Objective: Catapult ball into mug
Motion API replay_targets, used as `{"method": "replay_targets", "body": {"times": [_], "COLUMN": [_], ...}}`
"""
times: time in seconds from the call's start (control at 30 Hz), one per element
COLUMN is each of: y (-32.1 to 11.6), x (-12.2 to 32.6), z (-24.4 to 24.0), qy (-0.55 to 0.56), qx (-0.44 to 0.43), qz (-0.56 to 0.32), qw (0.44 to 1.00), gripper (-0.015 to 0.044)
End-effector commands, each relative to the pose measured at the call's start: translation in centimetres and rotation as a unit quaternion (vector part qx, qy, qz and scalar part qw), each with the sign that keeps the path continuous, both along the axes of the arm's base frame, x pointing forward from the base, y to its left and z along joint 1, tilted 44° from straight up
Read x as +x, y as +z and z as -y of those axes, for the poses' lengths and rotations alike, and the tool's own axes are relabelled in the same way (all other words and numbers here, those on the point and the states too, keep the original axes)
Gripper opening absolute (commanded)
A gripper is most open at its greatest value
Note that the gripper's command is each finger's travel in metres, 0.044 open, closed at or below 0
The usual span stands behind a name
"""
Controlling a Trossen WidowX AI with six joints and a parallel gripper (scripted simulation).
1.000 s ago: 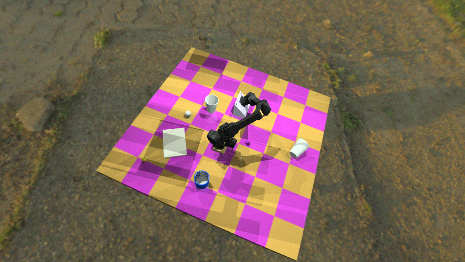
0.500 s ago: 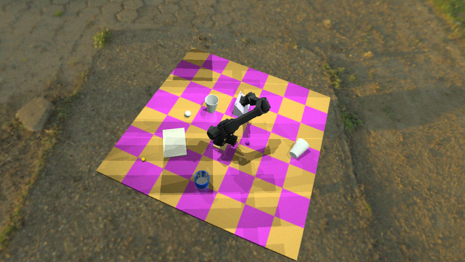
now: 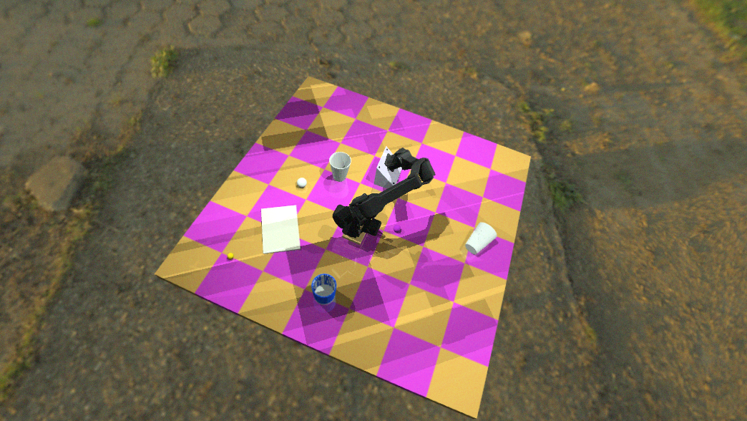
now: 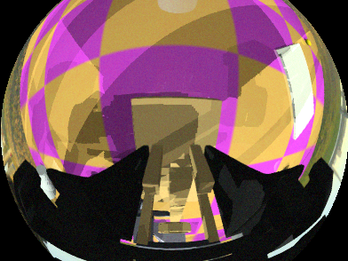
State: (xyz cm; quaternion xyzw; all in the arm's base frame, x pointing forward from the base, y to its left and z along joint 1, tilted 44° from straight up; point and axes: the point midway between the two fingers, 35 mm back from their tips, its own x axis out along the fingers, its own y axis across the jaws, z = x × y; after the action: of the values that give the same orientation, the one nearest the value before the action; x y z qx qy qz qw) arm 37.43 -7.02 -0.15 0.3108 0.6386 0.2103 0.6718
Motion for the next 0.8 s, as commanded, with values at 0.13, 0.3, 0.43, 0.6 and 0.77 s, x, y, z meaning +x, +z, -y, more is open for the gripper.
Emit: {"method": "replay_targets", "body": {"times": [0.13,0.3,0.43,0.6,0.77], "y": [-0.9,-1.4,-1.9,-1.8,-1.8], "x": [0.0,0.1,0.1,0.2,0.2], "z": [-0.8,-1.4,-1.9,-1.8,-1.8], "qy": [-0.002,-0.002,-0.002,0.0,0.0], "qx": [0.002,0.002,0.003,0.001,0.001], "qz": [-0.002,-0.003,-0.003,-0.001,-0.001], "qw": [1.0,1.0,1.0,1.0,1.0], "gripper": [0.0,0.0,0.0,0.0,0.0053]}}
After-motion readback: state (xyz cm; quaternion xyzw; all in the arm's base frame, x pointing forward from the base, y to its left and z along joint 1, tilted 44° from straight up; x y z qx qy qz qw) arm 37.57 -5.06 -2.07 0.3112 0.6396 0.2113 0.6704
